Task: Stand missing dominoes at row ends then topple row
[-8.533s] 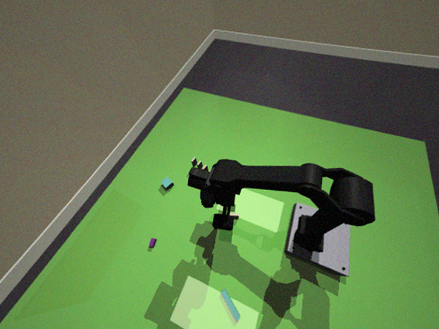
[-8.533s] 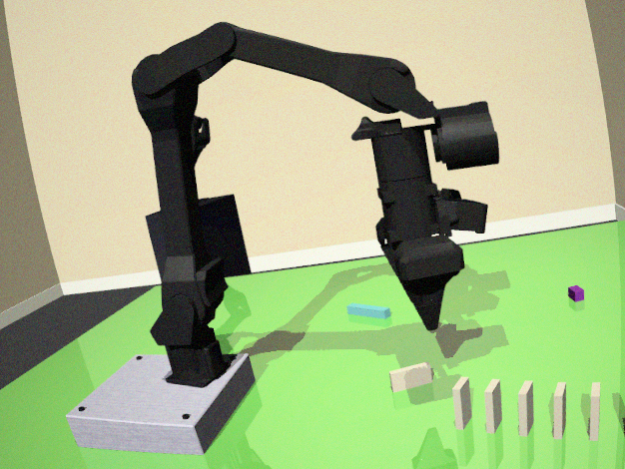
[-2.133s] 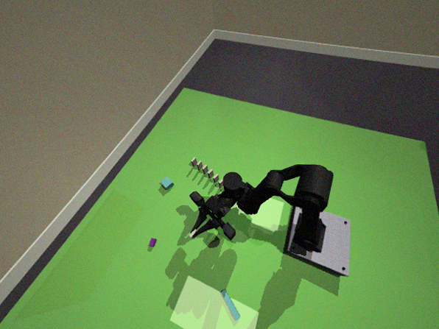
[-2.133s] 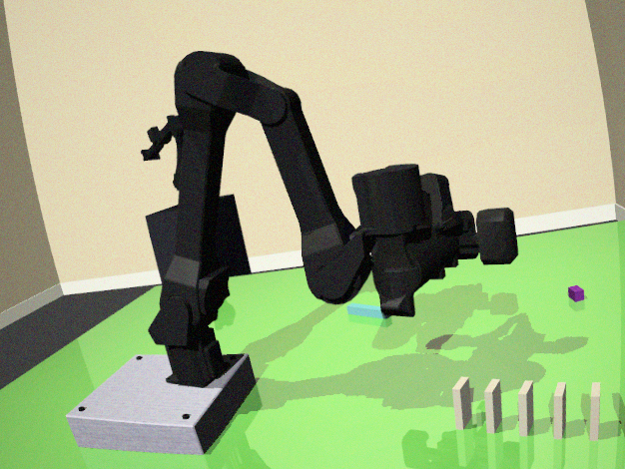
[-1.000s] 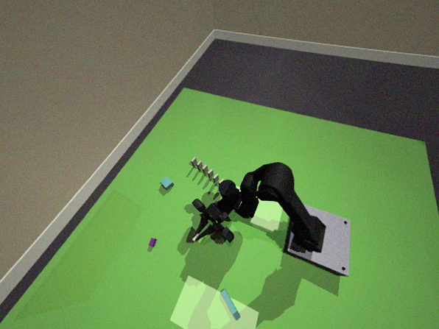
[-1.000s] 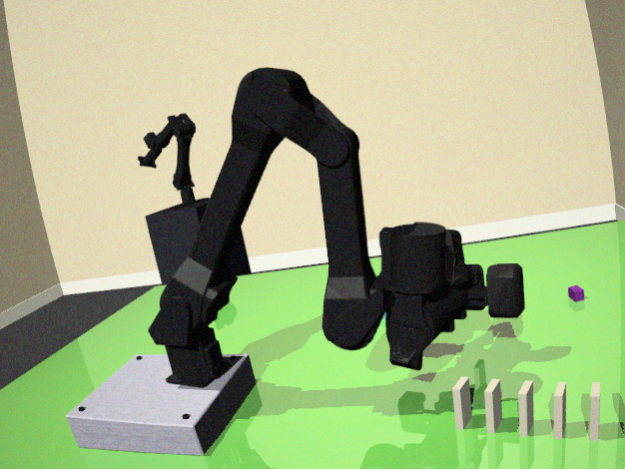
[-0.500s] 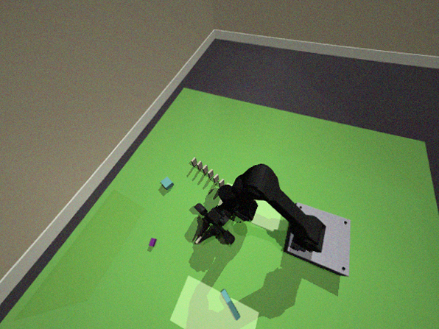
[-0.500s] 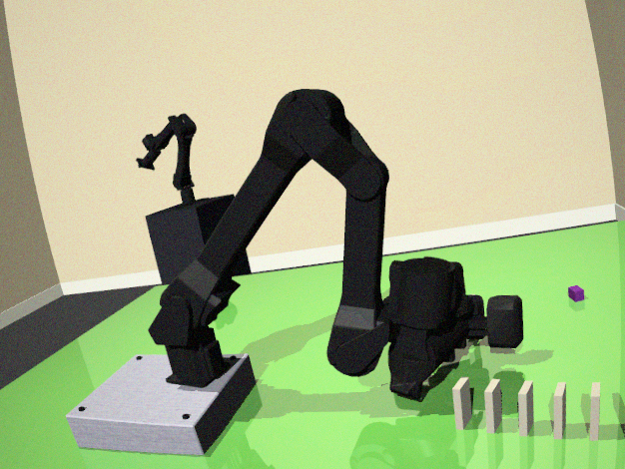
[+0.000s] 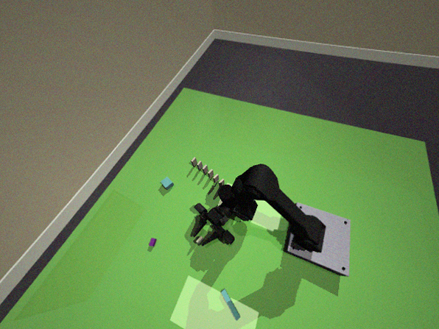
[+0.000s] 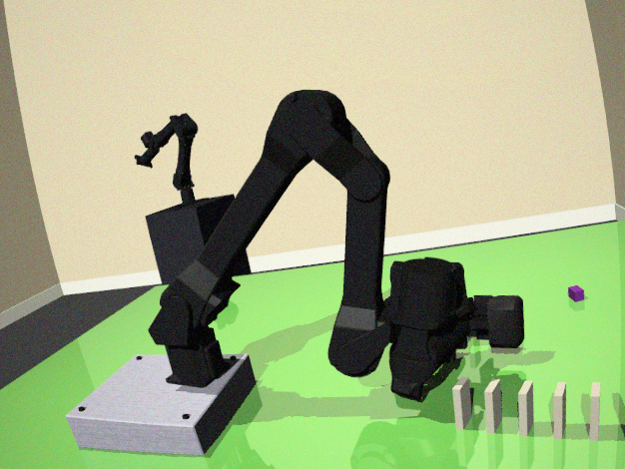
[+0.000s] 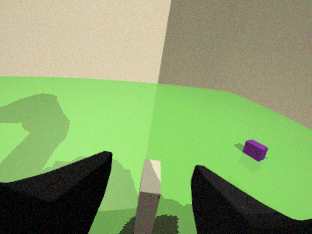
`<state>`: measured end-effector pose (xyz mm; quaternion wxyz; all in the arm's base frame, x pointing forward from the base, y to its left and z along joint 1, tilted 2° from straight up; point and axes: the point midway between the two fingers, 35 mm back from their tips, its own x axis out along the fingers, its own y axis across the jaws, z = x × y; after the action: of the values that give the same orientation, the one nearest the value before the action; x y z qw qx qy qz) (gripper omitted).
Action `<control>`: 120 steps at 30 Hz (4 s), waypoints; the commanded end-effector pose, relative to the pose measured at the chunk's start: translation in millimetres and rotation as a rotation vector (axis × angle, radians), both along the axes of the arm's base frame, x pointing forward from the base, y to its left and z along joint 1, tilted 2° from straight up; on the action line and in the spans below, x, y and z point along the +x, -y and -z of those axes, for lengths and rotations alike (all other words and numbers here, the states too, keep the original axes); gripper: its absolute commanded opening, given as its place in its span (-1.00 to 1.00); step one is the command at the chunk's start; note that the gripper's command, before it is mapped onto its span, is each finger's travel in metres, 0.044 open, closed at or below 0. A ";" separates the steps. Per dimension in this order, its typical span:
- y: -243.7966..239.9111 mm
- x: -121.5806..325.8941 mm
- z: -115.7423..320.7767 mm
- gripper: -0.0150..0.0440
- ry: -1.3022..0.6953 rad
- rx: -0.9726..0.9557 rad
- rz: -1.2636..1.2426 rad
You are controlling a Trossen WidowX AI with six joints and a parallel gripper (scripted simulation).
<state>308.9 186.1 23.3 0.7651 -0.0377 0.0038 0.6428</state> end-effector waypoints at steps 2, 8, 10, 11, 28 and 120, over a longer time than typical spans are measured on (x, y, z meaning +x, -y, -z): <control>-0.1 1.2 -0.2 0.56 0.010 -0.001 0.003; -0.2 1.4 -5.7 1.00 0.009 -0.001 0.003; -0.4 1.2 -21.3 1.00 0.006 0.000 0.002; -0.4 0.6 -30.0 1.00 0.005 0.000 0.001; -50.9 83.5 -24.6 1.00 -0.779 -0.228 0.417; -26.6 -4.8 -149.2 -0.13 -1.341 -0.863 1.279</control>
<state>307.4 214.8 167.9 0.7312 0.0691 0.6770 -0.0477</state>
